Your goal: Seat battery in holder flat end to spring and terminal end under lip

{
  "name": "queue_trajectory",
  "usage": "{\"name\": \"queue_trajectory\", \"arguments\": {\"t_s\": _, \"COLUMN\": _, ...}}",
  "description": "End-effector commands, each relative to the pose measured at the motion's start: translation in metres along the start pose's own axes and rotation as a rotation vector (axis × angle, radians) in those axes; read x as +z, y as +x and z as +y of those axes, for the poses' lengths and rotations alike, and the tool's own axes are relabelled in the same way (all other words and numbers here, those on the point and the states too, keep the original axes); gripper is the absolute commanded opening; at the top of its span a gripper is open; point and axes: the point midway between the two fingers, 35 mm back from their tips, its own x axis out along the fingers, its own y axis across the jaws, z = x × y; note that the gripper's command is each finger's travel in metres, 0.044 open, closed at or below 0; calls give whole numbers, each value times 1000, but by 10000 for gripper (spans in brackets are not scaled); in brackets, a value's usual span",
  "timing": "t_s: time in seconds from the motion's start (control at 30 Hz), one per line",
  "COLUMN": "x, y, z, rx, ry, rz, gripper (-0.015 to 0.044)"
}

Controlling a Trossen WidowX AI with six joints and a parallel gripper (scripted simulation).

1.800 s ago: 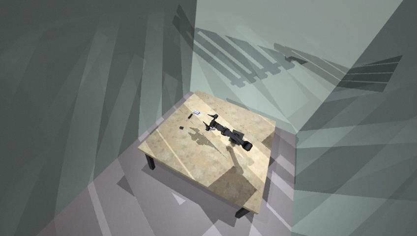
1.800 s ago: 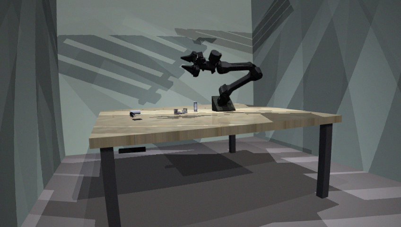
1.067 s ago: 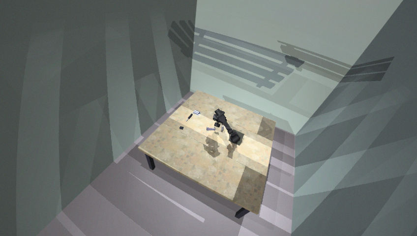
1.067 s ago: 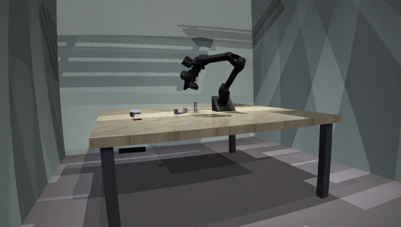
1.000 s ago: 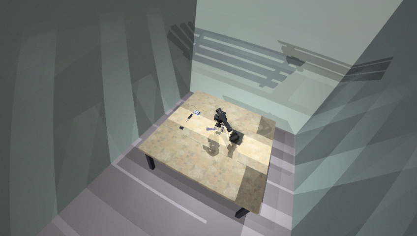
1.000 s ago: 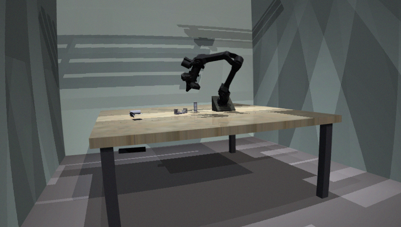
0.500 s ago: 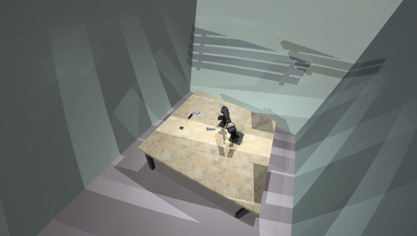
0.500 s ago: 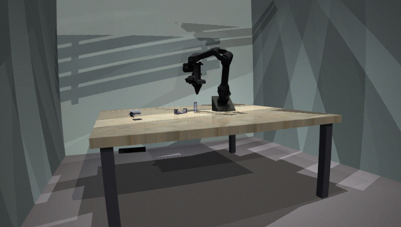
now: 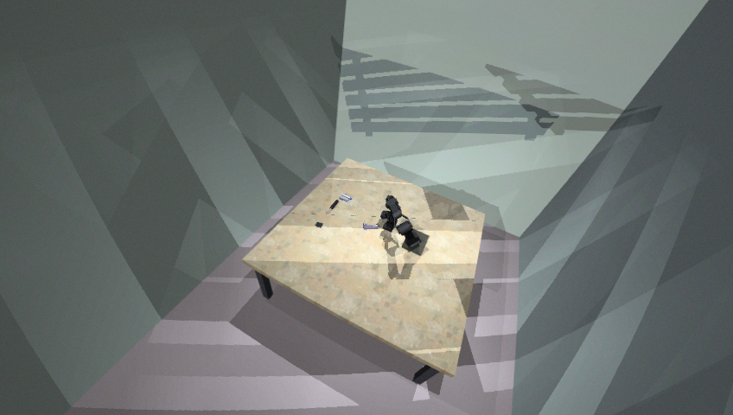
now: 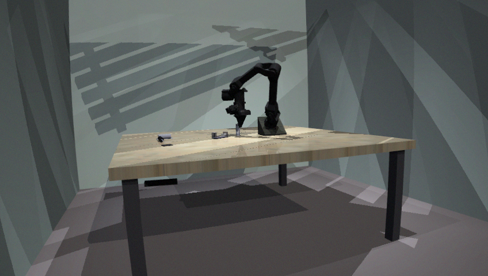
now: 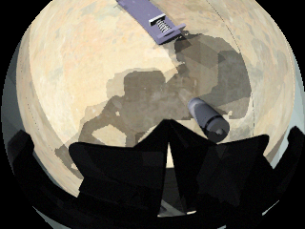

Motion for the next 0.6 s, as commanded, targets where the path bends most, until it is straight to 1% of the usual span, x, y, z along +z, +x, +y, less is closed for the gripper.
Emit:
{"name": "queue_trajectory", "arguments": {"t_s": 0.0, "x": 0, "y": 7, "z": -1, "rx": 3, "ry": 8, "rz": -6, "gripper": 0}}
{"name": "queue_trajectory", "arguments": {"t_s": 0.57, "x": 2, "y": 6, "z": -27, "rx": 0, "ry": 8, "rz": -7, "gripper": 0}}
